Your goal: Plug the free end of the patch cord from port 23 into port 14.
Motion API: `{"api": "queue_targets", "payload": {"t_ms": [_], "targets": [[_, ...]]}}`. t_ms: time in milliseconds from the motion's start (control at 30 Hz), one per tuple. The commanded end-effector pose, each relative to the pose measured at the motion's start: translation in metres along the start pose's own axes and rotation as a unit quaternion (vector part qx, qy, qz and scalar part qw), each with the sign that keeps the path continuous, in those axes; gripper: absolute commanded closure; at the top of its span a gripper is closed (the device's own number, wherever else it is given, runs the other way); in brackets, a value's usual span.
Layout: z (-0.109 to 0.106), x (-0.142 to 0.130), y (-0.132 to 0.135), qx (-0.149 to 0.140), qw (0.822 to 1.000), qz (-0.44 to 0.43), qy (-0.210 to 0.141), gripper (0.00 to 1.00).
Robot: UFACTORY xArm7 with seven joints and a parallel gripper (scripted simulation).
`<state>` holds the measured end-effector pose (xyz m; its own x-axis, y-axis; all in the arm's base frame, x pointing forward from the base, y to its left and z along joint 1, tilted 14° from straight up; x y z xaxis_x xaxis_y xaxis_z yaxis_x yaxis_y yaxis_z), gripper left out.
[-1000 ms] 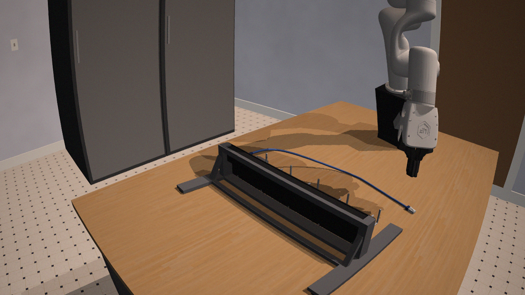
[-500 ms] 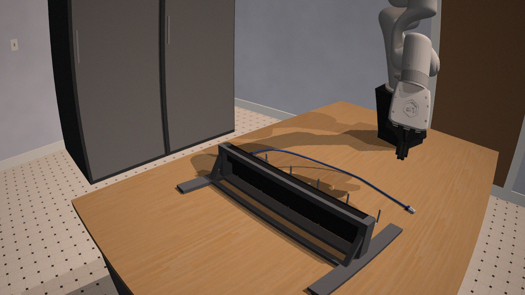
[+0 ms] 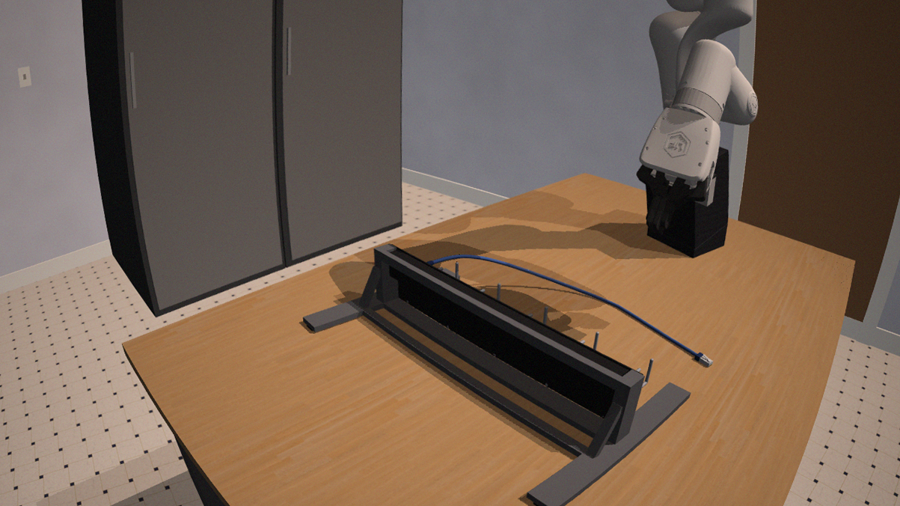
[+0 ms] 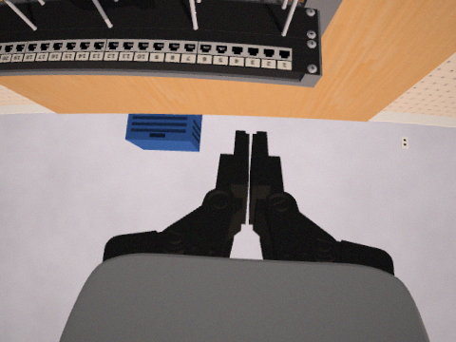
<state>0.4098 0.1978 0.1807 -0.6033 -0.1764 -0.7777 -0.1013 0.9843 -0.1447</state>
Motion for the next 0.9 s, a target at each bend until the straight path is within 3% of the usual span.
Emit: {"api": "queue_targets", "payload": {"t_ms": [0, 167, 433, 867], "targets": [[-0.007, -0.005, -0.004, 0.018, 0.999, 0.028, -0.012, 1.00], [-0.003, -0.005, -0.004, 0.019, 0.999, 0.028, -0.012, 1.00], [0.021, -0.005, -0.005, 0.019, 0.999, 0.028, -0.012, 1.00], [0.118, -0.008, -0.008, 0.019, 0.999, 0.028, -0.012, 1.00]]}}
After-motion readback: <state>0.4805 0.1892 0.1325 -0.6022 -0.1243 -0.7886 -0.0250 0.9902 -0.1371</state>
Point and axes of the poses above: the point where the finger pads meet when closed, its own z axis out along the fingers, its own y axis across the jaws, x = y × z, the point moved 9 cm from there along -z, back along the fingers, and after that the axes turned 6 degrees about -z, right-handed, at the moved point
